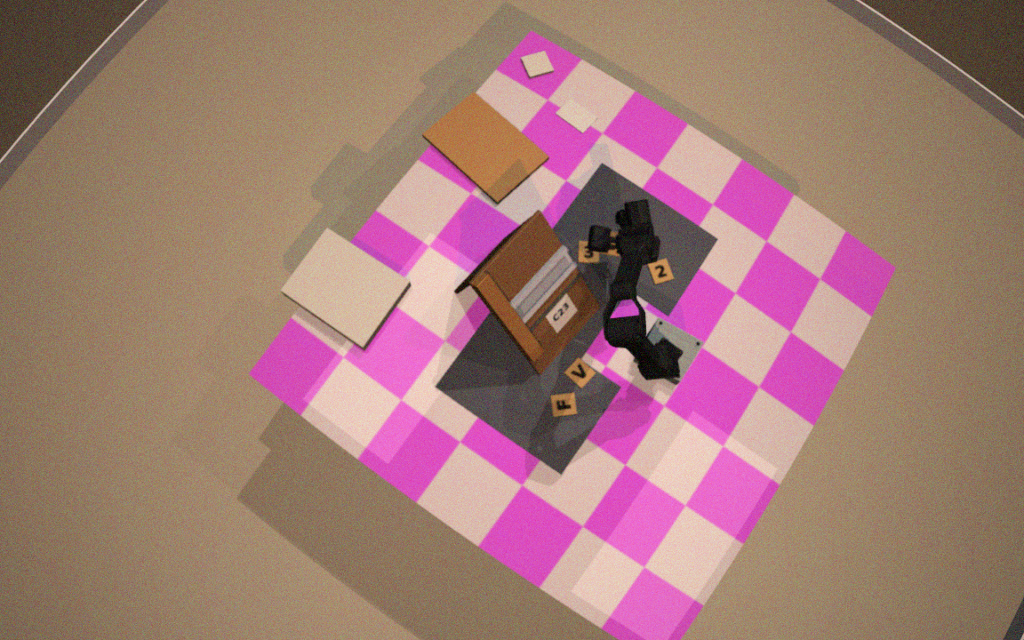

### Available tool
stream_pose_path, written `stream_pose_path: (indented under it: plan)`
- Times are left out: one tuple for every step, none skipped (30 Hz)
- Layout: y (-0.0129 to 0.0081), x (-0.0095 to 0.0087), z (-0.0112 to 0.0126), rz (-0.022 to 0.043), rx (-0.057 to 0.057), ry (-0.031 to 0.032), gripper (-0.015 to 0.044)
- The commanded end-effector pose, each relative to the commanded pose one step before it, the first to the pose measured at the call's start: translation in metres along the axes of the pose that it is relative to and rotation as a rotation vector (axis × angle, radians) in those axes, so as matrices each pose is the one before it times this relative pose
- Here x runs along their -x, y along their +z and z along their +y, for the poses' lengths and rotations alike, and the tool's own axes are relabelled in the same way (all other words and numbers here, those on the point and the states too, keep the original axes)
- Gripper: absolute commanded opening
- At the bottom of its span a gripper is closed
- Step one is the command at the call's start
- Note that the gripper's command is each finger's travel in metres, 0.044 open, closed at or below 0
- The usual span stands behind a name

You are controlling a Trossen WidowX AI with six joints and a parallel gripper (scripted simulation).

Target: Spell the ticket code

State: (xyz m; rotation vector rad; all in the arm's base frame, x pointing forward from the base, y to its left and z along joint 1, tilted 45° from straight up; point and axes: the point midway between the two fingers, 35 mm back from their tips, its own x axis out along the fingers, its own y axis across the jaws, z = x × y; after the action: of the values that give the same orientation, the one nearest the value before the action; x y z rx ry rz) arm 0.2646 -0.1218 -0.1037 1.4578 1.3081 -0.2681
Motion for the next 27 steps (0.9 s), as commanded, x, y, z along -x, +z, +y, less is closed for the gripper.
stream_pose_path:
  plan:
    - [0.00289, 0.00555, 0.00852, -0.03822, 0.1116, 0.05056, 0.0000]
    - [0.00141, 0.00133, 0.00209, -0.01088, 0.0293, 0.01139, 0.0000]
    - [0.00145, 0.00133, 0.00208, -0.01104, 0.0294, 0.01112, 0.0000]
    - [0.00149, 0.00133, 0.00206, -0.01118, 0.0295, 0.01085, 0.0000]
    - [0.00153, 0.00133, 0.00204, -0.01132, 0.0296, 0.01058, 0.0000]
    - [0.00157, 0.00134, 0.00202, -0.01145, 0.0298, 0.01031, 0.0000]
    - [0.00160, 0.00134, 0.00200, -0.01157, 0.0299, 0.01004, 0.0000]
    - [0.00164, 0.00134, 0.00198, -0.01169, 0.0300, 0.00976, 0.0000]
    - [0.00168, 0.00134, 0.00196, -0.01179, 0.0301, 0.00949, 0.0000]
    - [0.00172, 0.00134, 0.00194, -0.01190, 0.0302, 0.00921, 0.0000]
    - [0.00175, 0.00134, 0.00192, -0.01199, 0.0303, 0.00894, 0.0000]
    - [0.00179, 0.00134, 0.00189, -0.01207, 0.0304, 0.00866, 0.0000]
    - [0.00182, 0.00134, 0.00187, -0.01215, 0.0305, 0.00839, 0.0000]
    - [0.00186, 0.00134, 0.00184, -0.01222, 0.0306, 0.00811, 0.0000]
    - [0.00189, 0.00134, 0.00182, -0.01229, 0.0307, 0.00784, 0.0000]
    - [0.00193, 0.00134, 0.00179, -0.01234, 0.0308, 0.00757, 0.0000]
    - [0.00196, 0.00134, 0.00177, -0.01239, 0.0309, 0.00729, 0.0000]
    - [0.00199, 0.00134, 0.00174, -0.01243, 0.0310, 0.00702, 0.0000]
    - [0.00203, 0.00134, 0.00171, -0.01246, 0.0311, 0.00675, 0.0000]
    - [0.00206, 0.00134, 0.00168, -0.01249, 0.0312, 0.00648, 0.0000]
    - [0.00209, 0.00133, 0.00165, -0.01252, 0.0313, 0.00622, 0.0000]
    - [0.00212, 0.00133, 0.00162, -0.01253, 0.0314, 0.00595, 0.0000]
    - [0.00215, 0.00133, 0.00159, -0.01254, 0.0315, 0.00569, 0.0000]
    - [0.00218, 0.00133, 0.00156, -0.01254, 0.0316, 0.00543, 0.0000]
    - [0.00221, 0.00132, 0.00153, -0.01253, 0.0317, 0.00517, 0.0000]
    - [0.00185, 0.00109, 0.00123, -0.01034, 0.0262, 0.00408, 0.0000]
    - [0.00113, 0.00065, 0.00072, -0.00620, 0.0158, 0.00237, 0.0000]
